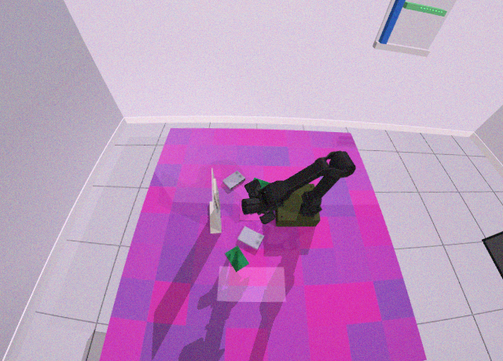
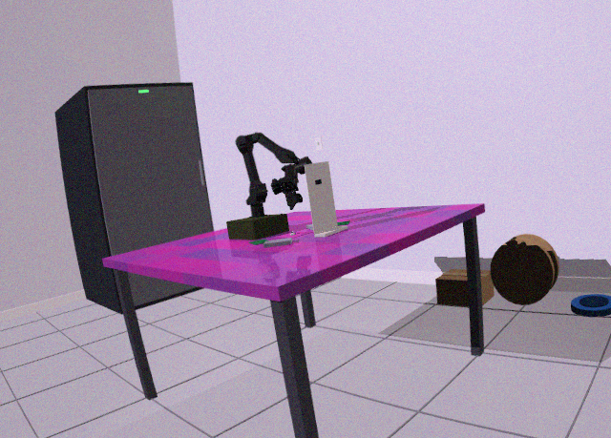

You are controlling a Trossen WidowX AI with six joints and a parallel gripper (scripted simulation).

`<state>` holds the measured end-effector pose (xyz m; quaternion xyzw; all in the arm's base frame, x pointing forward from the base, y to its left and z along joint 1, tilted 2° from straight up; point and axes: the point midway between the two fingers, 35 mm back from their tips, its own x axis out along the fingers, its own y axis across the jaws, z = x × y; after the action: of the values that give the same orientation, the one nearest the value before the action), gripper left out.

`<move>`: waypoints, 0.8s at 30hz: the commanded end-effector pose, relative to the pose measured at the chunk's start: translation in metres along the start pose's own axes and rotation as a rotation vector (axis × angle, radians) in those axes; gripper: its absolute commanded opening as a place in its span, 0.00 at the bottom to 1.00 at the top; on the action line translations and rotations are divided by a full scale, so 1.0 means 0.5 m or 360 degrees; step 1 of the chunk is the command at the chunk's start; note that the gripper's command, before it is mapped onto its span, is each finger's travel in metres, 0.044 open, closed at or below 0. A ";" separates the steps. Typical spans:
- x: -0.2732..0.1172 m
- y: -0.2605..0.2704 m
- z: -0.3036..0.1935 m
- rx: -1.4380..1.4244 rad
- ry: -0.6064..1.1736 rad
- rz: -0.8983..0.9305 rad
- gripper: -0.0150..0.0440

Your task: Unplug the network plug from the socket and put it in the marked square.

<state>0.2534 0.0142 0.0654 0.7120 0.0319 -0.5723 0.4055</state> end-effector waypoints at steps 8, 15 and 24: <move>-0.031 0.023 -0.005 0.0003 0.0002 0.0002 0.52; -0.071 0.053 -0.011 0.0006 0.0004 0.0004 0.52; -0.125 0.091 -0.010 0.0011 0.0007 0.0008 0.52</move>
<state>0.2580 0.0131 0.1307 0.7129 0.0286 -0.5732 0.4031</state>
